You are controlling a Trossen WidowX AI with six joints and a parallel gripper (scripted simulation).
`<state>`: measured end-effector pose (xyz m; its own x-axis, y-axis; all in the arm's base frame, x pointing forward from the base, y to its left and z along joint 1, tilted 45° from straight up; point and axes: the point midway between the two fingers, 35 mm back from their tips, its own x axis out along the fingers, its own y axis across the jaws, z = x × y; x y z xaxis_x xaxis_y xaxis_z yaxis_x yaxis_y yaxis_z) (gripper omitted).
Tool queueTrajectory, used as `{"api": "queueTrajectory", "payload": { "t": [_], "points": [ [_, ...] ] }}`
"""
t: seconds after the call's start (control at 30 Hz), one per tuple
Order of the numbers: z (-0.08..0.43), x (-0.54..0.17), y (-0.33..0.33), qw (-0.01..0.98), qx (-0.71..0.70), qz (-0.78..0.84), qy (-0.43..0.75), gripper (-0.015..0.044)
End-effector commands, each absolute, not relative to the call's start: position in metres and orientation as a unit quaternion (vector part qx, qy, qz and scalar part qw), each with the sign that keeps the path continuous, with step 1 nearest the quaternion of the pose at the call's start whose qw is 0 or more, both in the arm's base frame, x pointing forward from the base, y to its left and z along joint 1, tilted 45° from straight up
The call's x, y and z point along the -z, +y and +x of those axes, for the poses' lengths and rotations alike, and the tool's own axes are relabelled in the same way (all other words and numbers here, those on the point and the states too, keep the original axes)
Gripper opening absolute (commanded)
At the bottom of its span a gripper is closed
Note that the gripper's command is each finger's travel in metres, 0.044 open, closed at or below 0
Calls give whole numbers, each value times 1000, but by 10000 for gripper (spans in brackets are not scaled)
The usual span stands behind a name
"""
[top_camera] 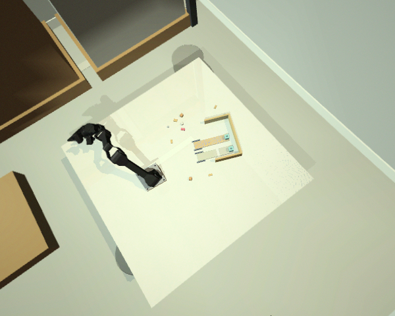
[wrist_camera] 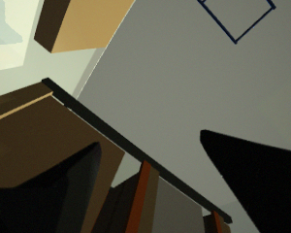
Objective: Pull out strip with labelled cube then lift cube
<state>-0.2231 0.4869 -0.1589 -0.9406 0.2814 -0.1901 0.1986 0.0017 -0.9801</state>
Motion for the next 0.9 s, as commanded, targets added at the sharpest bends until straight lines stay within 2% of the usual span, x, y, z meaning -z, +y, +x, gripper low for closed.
{"api": "queueTrajectory", "payload": {
  "t": [0.0,0.1,0.43,0.67,0.87],
  "points": [
    [-221,158,489,33,-688,-174,-704,400],
    [-192,147,510,70,-711,-227,-662,400],
    [-48,101,558,258,-759,-408,-437,400],
    [55,73,548,398,-733,-484,-267,400],
    [151,46,513,525,-659,-523,-124,400]
  ]
}}
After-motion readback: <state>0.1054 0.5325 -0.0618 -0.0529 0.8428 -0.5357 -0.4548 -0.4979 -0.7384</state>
